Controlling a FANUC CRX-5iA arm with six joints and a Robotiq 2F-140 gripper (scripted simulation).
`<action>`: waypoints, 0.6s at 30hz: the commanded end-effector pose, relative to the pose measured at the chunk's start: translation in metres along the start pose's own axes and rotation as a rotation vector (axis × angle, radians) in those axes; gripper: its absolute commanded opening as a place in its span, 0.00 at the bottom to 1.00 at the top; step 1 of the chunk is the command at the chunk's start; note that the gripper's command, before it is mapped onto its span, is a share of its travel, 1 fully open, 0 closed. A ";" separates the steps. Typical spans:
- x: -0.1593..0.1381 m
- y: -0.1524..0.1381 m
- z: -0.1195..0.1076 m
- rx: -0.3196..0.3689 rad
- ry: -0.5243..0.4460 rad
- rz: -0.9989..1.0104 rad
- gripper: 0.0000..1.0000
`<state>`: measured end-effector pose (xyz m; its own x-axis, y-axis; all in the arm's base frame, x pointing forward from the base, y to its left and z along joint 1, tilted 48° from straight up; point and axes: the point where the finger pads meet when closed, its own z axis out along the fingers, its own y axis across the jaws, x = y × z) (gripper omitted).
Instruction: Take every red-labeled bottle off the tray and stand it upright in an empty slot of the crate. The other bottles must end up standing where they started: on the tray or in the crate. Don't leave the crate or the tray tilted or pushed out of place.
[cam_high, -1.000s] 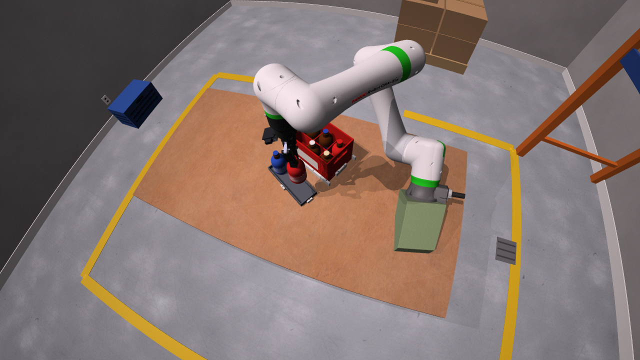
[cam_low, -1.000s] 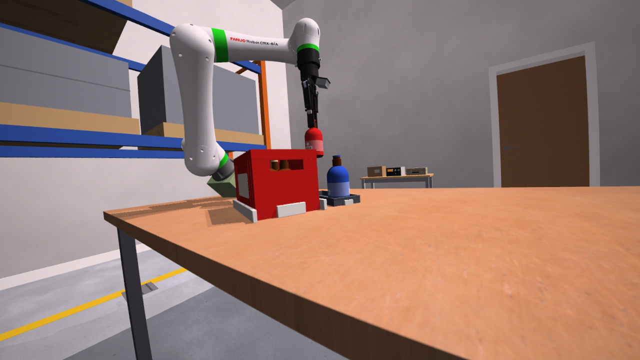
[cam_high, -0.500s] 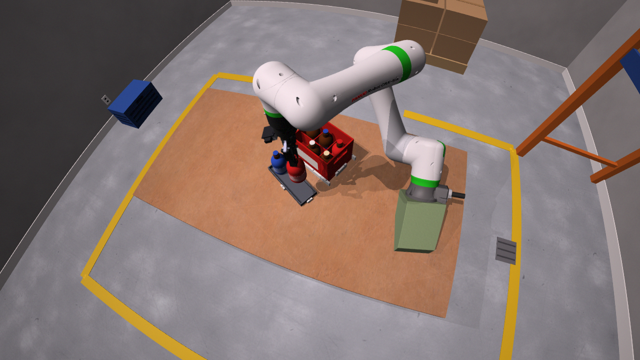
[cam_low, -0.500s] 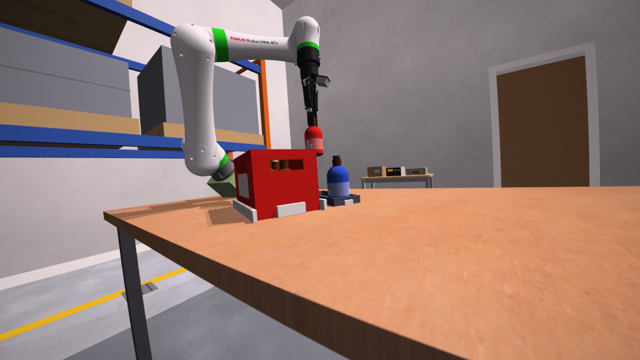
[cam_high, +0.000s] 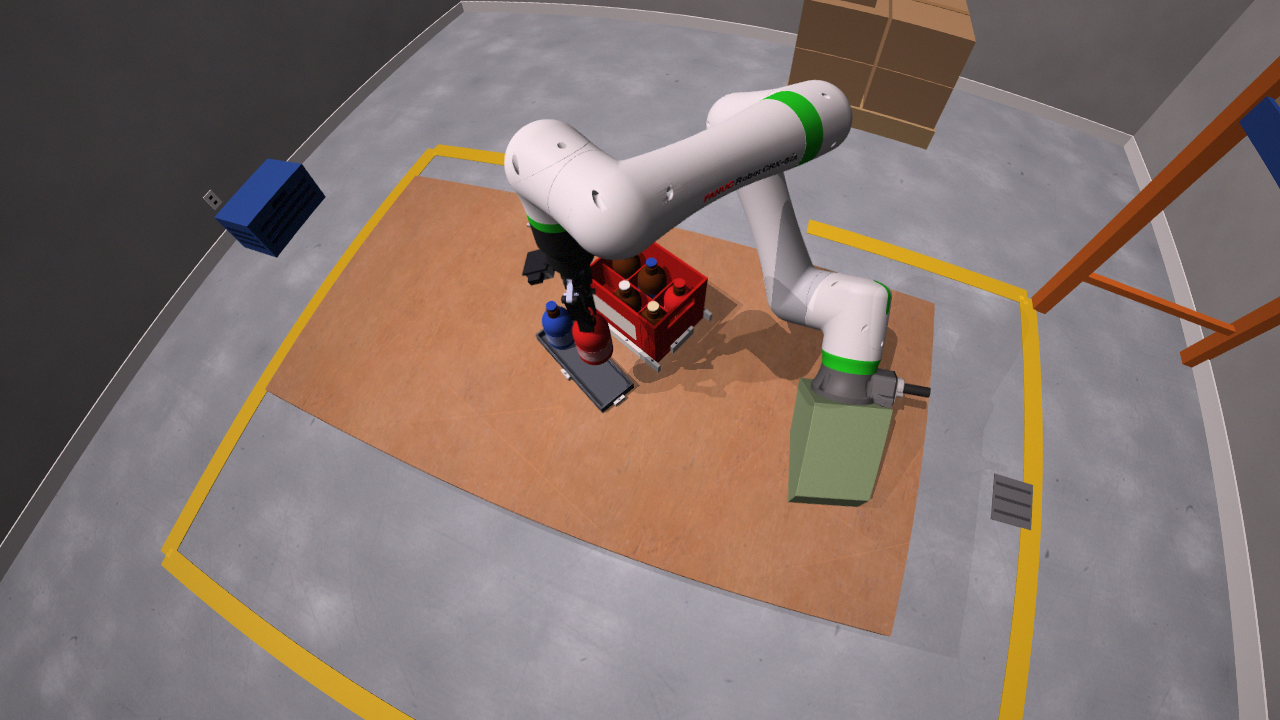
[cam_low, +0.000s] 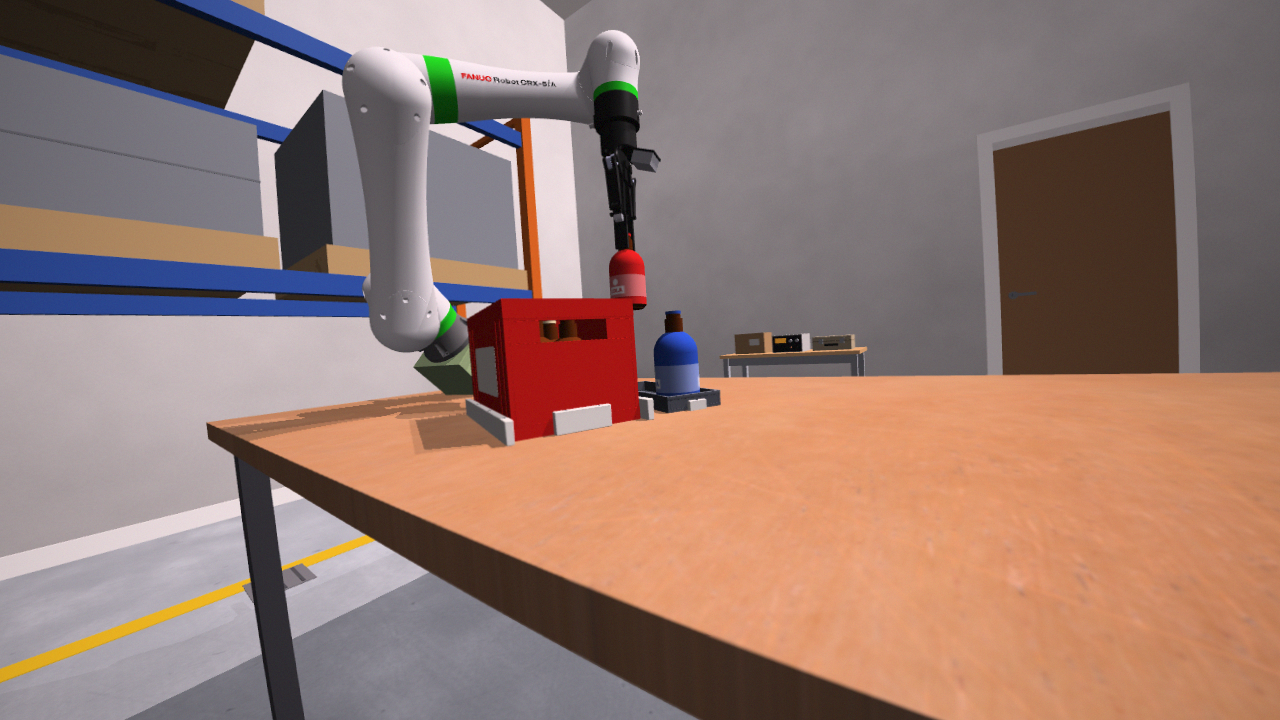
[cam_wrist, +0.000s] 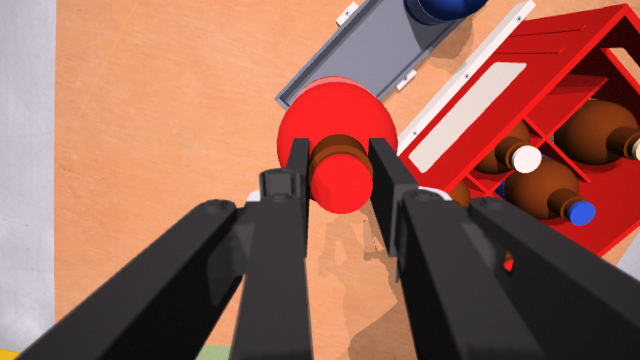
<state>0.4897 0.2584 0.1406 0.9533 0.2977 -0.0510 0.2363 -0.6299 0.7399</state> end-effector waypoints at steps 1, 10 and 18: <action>0.000 0.000 -0.002 0.000 0.002 0.000 0.10; 0.000 0.000 -0.004 0.000 0.002 0.000 0.10; 0.000 0.000 -0.005 0.000 0.002 0.000 0.10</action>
